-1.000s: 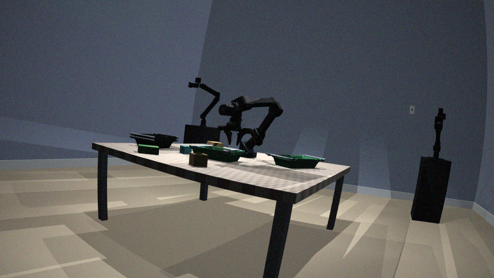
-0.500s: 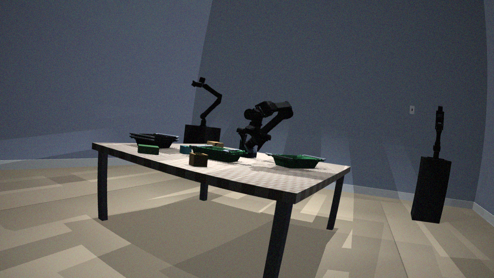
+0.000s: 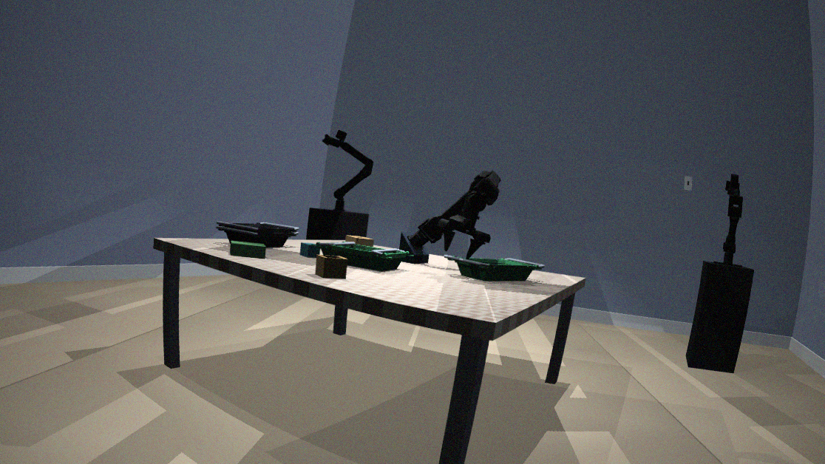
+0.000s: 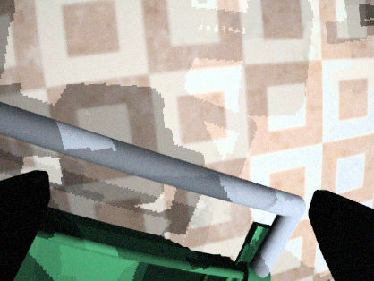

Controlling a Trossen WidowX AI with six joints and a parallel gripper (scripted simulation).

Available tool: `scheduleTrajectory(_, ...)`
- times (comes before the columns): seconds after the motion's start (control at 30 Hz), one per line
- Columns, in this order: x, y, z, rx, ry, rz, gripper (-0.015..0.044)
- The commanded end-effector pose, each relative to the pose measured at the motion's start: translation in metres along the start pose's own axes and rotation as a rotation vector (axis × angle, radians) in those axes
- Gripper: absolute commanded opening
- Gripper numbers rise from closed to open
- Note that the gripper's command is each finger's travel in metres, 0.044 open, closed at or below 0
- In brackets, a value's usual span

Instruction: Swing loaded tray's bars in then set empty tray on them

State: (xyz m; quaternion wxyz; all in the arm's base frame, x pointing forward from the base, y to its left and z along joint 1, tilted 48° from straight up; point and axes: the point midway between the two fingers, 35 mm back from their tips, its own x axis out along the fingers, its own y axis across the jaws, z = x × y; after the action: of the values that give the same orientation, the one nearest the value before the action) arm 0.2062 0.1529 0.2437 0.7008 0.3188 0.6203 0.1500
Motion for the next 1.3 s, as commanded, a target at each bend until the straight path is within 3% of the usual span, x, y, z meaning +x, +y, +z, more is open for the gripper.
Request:
scheduleTrajectory(0.0, -0.014, 0.008, -0.068, 0.105, 0.003, 0.056, 0.0440)
scheduleTrajectory(0.3, -0.043, -0.007, -0.150, 0.276, 0.135, 0.154, 0.0440)
scheduleTrajectory(0.63, -0.044, -0.008, -0.153, 0.285, 0.144, 0.159, 0.0440)
scheduleTrajectory(1.27, 0.023, 0.004, -0.159, 0.285, 0.147, 0.149, 0.0440)
